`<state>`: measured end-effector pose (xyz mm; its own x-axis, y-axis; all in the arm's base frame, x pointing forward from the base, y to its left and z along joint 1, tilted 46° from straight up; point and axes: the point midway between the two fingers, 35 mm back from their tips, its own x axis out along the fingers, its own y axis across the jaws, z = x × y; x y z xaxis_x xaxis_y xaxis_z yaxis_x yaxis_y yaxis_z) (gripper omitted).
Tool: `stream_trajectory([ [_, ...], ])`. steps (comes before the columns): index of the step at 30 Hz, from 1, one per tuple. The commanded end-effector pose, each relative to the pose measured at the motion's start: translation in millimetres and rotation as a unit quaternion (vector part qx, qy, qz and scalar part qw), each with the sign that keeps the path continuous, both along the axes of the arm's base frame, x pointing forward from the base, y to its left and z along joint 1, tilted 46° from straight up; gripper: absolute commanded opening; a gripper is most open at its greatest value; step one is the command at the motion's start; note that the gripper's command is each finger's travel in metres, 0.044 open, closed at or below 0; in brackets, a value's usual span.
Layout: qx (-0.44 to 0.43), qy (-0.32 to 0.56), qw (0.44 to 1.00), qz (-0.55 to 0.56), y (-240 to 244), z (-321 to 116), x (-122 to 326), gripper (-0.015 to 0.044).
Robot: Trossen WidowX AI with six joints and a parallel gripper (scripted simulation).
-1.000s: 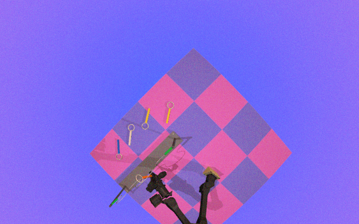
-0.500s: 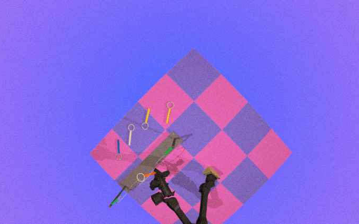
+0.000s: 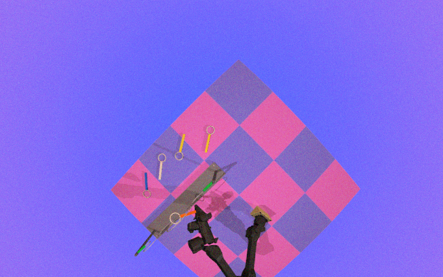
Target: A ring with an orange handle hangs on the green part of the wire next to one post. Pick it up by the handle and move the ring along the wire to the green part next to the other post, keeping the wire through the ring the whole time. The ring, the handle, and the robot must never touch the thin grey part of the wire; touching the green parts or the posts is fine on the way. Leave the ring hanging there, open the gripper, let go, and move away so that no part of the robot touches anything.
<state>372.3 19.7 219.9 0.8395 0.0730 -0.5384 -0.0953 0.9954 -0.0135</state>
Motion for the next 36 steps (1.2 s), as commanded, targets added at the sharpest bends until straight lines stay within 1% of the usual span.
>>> stream_trajectory([
  [1,-0.049,-0.003,0.999,0.001,-14.9,5.0,0.7,-0.015],
  [13,-0.198,0.0,0.98,0.009,-56.9,19.4,0.8,-0.015],
  [26,-0.35,0.002,0.937,0.018,-94.6,47.6,1.7,-0.015],
  [36,-0.435,0.004,0.9,0.023,-112.6,70.1,2.7,-0.015],
])
